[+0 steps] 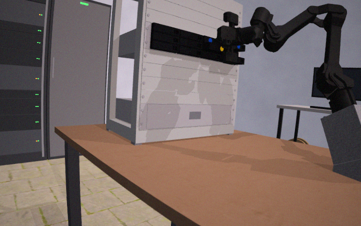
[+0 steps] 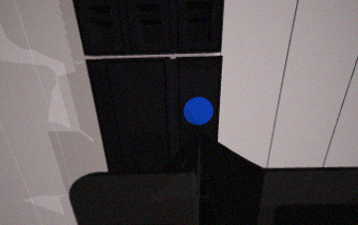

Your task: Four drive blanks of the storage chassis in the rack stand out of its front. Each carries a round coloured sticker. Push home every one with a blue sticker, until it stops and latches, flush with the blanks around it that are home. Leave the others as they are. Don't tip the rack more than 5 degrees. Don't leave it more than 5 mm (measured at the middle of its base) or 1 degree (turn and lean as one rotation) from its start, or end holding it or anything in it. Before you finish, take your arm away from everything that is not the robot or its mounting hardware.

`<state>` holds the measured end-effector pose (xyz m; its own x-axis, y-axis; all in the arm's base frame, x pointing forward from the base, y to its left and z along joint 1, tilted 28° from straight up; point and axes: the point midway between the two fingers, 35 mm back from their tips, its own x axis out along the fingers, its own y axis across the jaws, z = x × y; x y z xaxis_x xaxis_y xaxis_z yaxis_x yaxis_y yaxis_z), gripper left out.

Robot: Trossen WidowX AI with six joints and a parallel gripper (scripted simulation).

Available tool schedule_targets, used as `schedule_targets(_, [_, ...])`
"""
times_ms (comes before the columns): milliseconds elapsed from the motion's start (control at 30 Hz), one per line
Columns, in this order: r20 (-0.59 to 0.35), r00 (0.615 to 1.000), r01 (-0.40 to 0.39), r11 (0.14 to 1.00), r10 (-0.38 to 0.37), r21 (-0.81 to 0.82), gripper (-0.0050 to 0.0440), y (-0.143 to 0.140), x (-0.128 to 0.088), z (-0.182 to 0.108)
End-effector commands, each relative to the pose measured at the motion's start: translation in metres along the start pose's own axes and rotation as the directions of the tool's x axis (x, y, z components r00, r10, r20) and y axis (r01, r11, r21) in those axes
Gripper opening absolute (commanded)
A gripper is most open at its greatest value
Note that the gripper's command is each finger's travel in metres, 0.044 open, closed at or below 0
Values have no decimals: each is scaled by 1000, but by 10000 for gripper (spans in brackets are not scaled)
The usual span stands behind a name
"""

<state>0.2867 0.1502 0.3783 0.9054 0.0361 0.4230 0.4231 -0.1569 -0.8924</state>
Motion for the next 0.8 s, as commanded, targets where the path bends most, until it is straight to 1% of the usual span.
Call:
schedule_targets(0, [-1, 1000, 26, 1000, -26, 17, 0, -11, 3, -2])
schedule_targets(767, [-1, 1000, 26, 1000, -26, 17, 0, -12, 6, -2])
